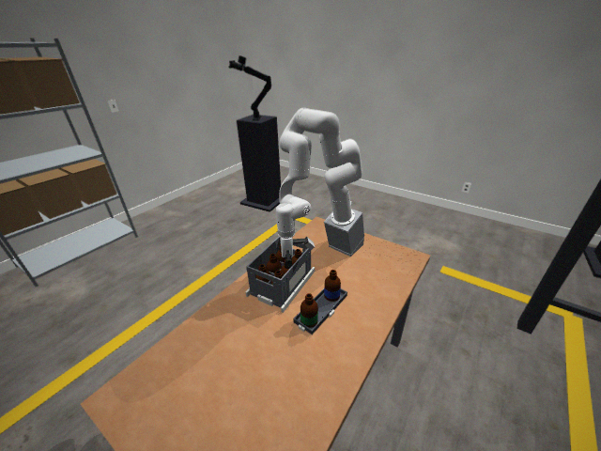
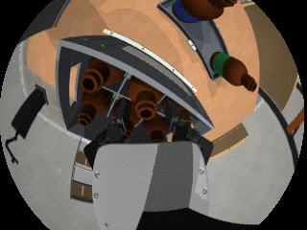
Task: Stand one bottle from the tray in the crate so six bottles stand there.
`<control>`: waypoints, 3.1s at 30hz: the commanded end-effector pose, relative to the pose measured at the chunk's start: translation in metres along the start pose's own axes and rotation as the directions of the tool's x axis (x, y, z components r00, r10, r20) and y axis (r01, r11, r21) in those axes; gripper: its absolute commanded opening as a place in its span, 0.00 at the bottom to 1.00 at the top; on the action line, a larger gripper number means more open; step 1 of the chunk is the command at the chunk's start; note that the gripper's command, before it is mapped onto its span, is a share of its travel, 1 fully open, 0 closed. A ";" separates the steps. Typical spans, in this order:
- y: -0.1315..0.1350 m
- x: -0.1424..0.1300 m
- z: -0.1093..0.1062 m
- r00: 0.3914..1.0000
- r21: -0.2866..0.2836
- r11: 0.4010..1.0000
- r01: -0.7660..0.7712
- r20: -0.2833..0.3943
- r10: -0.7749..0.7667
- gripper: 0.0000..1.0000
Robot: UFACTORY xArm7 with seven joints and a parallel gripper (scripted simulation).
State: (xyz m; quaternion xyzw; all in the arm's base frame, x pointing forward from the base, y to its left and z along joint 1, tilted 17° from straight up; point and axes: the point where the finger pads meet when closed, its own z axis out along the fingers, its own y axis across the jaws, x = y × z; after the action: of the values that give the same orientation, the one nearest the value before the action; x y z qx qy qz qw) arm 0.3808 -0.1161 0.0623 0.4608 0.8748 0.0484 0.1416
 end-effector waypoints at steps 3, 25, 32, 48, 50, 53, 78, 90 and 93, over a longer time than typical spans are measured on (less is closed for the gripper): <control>0.001 0.000 -0.007 1.000 0.006 1.000 -0.001 0.009 0.001 0.65; 0.001 0.000 -0.068 1.000 0.006 1.000 -0.001 0.009 0.001 0.65; 0.001 0.000 -0.078 1.000 0.006 1.000 -0.001 0.009 0.001 0.65; 0.001 0.000 -0.079 1.000 0.006 1.000 -0.001 0.009 0.001 0.00; 0.001 0.000 -0.079 1.000 0.006 1.000 -0.001 0.009 0.001 0.00; 0.001 0.000 -0.079 1.000 0.006 1.000 -0.001 0.009 0.001 0.00; 0.001 0.000 -0.079 1.000 0.006 1.000 -0.001 0.009 0.001 0.00; 0.001 0.000 -0.079 1.000 0.006 1.000 -0.001 0.009 0.001 0.00; 0.001 0.000 -0.079 1.000 0.006 1.000 -0.001 0.009 0.001 0.00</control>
State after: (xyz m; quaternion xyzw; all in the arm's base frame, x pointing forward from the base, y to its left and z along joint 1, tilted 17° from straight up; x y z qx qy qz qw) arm 0.3574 -0.1114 0.1373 0.4619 0.8743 0.0433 0.1428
